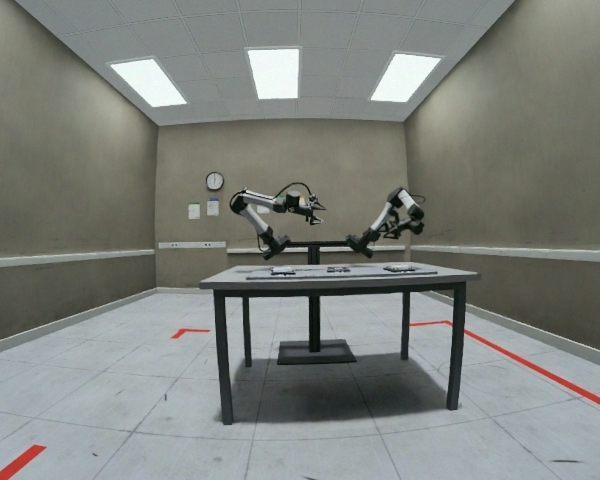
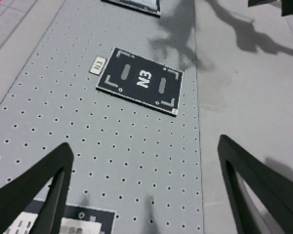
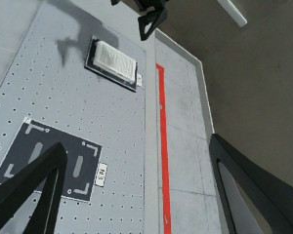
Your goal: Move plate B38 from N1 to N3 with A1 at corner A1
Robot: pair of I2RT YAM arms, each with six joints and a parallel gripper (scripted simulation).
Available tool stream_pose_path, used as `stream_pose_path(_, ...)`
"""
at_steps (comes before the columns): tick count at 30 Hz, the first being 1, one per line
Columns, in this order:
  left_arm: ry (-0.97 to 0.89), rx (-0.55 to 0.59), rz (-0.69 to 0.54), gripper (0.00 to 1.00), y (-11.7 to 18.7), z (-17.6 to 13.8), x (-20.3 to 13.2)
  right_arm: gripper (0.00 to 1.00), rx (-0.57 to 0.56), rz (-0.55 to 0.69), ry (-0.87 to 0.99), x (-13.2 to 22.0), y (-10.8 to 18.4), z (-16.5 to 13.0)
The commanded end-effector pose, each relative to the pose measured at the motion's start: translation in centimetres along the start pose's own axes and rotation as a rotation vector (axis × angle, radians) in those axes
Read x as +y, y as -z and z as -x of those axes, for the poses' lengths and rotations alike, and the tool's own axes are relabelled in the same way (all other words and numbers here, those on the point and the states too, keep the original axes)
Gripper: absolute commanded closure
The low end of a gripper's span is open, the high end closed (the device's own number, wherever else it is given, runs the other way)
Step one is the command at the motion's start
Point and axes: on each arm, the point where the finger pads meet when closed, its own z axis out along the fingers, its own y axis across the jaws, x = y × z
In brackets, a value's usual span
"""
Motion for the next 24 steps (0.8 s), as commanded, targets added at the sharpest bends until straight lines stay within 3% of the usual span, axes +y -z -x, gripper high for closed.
stream_pose_path(1, -0.013, -0.003, 0.009, 0.0, 0.3, 0.4, 0.0, 0.0, -0.01, -0.017, 0.003, -0.6, 0.2, 0.4)
stream_pose_path(18, -0.013, -0.003, 0.009, 0.0, 0.3, 0.4, 0.0, 0.0, -0.01, -0.017, 0.003, -0.6, 0.2, 0.4)
stream_pose_path(24, -0.016, -0.047, 0.168, 0.0, 1.0, 0.6, 2.2, 0.0, 0.054, 0.052, 0.017, 1.7, 1.5, -1.8)
